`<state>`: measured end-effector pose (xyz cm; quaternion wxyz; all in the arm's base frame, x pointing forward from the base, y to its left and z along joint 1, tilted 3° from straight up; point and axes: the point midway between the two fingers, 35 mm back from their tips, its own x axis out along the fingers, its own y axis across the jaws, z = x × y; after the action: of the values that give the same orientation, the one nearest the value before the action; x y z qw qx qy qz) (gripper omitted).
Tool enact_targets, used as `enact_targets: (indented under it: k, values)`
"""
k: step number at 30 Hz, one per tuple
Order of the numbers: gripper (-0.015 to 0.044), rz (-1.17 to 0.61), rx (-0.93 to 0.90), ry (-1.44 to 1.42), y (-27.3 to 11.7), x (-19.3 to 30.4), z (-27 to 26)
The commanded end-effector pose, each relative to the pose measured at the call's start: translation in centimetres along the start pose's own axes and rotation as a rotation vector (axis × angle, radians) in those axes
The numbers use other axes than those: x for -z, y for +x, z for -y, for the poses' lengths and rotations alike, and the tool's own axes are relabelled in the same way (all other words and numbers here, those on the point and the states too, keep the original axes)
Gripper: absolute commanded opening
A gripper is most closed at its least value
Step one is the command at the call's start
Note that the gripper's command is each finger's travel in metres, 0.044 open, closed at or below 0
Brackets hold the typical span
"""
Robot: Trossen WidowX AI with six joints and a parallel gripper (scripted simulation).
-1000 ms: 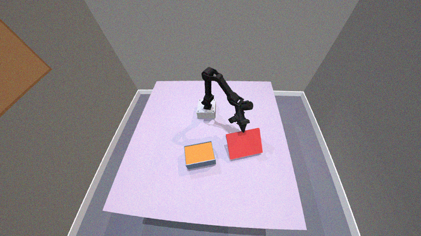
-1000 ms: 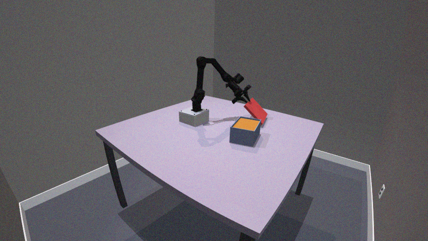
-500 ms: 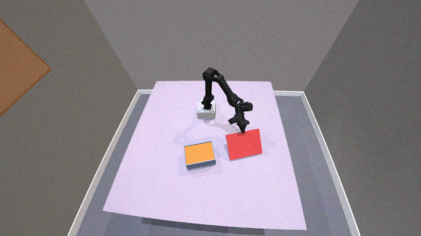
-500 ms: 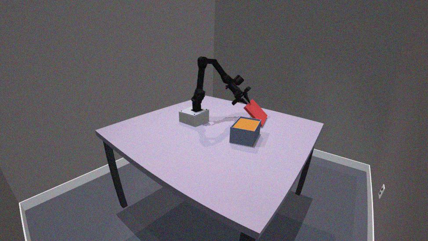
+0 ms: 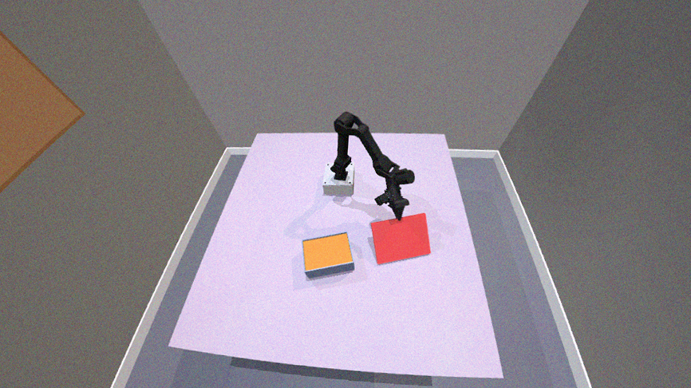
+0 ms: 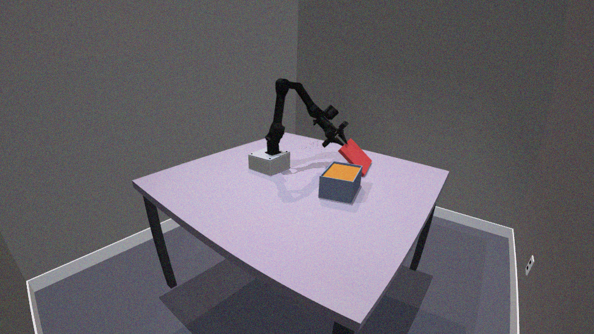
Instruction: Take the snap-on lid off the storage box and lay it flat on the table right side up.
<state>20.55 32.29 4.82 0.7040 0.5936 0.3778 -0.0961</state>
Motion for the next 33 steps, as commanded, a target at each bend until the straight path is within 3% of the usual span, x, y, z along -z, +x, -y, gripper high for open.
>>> enact_targets:
  k: [1,33]
  values:
    - [0.0000,0.007,0.010,-0.004,0.3,-0.3,0.8]
    - [0.0000,0.008,0.010,-0.004,1.9,-0.3,2.8]
